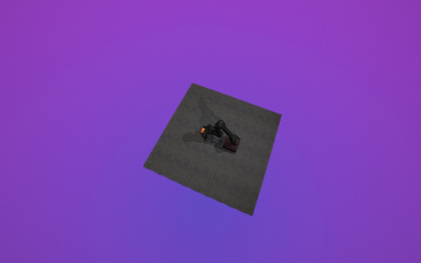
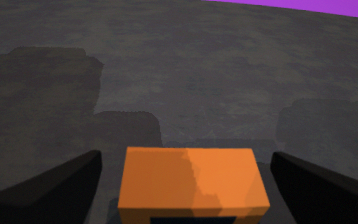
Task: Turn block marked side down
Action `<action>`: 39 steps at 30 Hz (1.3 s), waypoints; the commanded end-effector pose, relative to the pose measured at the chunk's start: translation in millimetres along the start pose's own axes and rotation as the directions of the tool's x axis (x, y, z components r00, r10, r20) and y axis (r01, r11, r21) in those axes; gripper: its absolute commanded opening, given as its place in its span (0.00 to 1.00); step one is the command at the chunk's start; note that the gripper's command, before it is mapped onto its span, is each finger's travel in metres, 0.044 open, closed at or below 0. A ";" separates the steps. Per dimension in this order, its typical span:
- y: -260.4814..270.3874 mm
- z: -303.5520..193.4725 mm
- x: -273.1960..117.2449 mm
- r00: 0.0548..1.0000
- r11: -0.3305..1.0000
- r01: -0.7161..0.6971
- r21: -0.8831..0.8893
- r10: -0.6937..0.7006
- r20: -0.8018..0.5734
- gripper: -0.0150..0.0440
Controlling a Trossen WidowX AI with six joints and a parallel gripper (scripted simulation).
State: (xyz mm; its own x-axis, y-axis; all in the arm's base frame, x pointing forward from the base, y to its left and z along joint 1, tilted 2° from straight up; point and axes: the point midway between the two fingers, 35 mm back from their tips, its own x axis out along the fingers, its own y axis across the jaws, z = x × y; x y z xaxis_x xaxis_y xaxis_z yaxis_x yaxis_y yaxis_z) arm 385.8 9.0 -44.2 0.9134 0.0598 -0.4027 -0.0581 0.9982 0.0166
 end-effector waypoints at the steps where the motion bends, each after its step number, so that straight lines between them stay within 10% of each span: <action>1: 0.5 0.2 -0.3 1.000 1.000 -0.004 0.007 0.004 0.001 1.00; 26: 0.4 0.4 0.5 1.000 1.000 -0.003 0.007 0.004 -0.005 1.00; 39: -1.3 42.7 -13.2 0.895 1.000 -0.002 0.005 0.004 -0.446 1.00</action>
State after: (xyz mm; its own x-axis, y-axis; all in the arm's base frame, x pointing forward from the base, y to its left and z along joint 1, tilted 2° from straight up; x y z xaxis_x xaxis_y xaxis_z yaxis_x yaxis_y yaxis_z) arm 396.9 8.6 -42.2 0.7939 0.0593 -0.6052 -0.0517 0.9982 0.0299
